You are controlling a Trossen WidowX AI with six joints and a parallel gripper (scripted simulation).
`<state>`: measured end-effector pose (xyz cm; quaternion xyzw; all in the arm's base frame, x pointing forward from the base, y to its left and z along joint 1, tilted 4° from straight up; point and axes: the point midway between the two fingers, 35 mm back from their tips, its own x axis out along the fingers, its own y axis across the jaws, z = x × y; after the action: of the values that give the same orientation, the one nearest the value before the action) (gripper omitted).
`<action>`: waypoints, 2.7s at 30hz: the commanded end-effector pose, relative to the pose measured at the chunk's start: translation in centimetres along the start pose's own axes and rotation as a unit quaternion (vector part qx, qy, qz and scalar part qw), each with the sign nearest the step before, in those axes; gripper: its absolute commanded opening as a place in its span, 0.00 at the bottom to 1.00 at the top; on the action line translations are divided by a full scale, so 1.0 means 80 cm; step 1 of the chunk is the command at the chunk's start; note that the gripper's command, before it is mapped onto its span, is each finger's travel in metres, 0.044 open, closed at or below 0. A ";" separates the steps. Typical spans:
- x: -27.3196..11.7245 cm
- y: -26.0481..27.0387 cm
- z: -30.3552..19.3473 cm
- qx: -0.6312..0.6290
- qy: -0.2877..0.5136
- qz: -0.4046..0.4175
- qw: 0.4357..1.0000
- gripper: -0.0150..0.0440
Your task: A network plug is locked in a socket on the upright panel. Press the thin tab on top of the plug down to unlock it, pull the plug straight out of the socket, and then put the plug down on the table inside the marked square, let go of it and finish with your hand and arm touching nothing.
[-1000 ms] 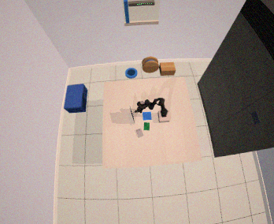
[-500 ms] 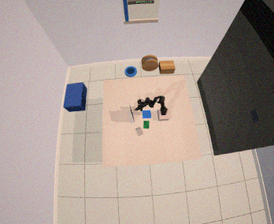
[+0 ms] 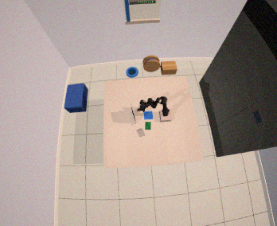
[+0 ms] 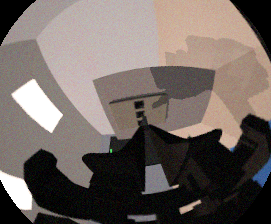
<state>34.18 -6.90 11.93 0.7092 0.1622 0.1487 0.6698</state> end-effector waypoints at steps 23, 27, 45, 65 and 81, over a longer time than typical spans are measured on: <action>-0.023 -0.001 -0.003 0.001 0.002 -0.001 1.000 0.25; -0.026 -0.001 -0.003 0.001 0.002 -0.001 1.000 0.25; -0.036 0.007 -0.003 0.004 0.000 -0.001 1.000 0.25; -0.048 0.051 -0.011 0.002 0.002 -0.002 1.000 0.25; -0.053 0.072 -0.020 0.019 -0.006 -0.007 1.000 0.25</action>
<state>29.68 -7.71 17.86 0.7133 0.1653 0.1458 0.6653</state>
